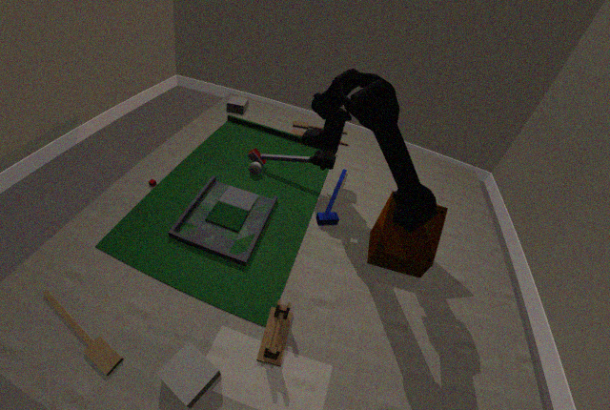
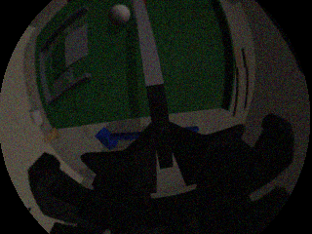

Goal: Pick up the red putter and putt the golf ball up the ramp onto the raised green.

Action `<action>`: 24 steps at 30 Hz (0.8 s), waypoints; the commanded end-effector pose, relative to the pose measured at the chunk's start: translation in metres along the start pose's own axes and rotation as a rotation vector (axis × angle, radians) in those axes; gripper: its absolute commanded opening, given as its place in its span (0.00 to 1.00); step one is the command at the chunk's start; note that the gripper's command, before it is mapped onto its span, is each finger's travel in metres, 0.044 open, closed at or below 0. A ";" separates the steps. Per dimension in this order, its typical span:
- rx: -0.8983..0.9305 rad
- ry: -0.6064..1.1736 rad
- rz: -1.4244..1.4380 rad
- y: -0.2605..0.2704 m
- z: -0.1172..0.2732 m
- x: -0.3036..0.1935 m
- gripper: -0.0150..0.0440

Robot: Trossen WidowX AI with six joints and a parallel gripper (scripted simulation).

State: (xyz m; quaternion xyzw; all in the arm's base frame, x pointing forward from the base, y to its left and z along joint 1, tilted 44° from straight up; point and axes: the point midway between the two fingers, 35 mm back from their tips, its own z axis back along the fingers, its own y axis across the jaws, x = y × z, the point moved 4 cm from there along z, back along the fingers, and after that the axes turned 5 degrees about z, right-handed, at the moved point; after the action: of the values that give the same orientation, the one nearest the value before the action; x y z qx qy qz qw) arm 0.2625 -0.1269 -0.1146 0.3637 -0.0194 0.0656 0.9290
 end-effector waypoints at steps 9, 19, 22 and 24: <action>-0.005 -0.013 -0.005 0.019 0.024 -0.001 0.25; -0.006 -0.012 -0.006 0.020 0.061 -0.003 0.25; -0.004 -0.012 -0.011 0.019 0.053 -0.002 0.25; -0.004 -0.012 -0.011 0.019 0.053 -0.002 0.25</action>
State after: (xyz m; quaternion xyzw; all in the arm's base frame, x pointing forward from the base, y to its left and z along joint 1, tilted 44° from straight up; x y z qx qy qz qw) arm 0.2578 -0.1486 -0.0623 0.3631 -0.0217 0.0591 0.9296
